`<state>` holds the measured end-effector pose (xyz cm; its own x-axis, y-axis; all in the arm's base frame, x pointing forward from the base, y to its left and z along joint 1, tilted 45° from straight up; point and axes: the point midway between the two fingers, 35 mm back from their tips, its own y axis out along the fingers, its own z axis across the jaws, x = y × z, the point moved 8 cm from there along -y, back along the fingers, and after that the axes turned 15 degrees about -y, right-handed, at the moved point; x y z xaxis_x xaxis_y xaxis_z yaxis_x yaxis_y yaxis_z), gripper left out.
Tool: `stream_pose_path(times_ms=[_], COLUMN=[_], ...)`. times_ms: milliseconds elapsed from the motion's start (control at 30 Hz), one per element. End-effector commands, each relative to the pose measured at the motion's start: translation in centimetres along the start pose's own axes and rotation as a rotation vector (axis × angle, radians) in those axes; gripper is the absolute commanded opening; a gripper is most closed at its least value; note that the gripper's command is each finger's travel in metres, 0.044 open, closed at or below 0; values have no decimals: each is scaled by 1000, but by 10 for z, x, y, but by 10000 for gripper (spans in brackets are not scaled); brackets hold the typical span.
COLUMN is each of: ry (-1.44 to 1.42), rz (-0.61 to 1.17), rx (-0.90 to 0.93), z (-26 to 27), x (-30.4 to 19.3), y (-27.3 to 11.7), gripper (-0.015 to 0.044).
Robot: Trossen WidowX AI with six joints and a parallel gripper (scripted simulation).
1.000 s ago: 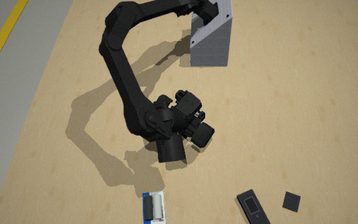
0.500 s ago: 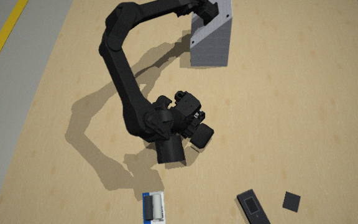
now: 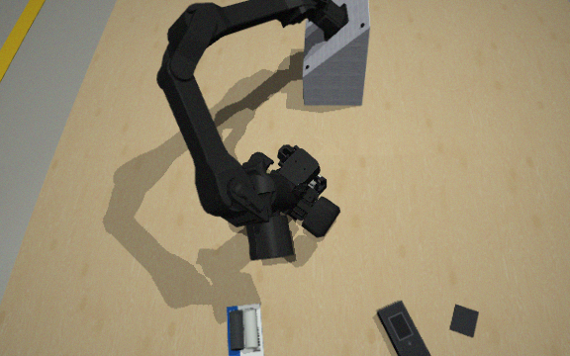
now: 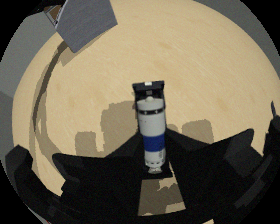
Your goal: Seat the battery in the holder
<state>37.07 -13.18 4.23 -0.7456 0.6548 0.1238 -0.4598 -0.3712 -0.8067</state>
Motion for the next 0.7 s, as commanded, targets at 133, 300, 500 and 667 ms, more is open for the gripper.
stream_pose_path(times_ms=[133,300,500,667], ry=[3,4,10,12], rz=[62,87,118,144], rx=[13,17,20,24], z=[-2,-4,-6,-7], x=[0,2,4,6], y=[0,2,3,5], gripper=[68,68,68,68])
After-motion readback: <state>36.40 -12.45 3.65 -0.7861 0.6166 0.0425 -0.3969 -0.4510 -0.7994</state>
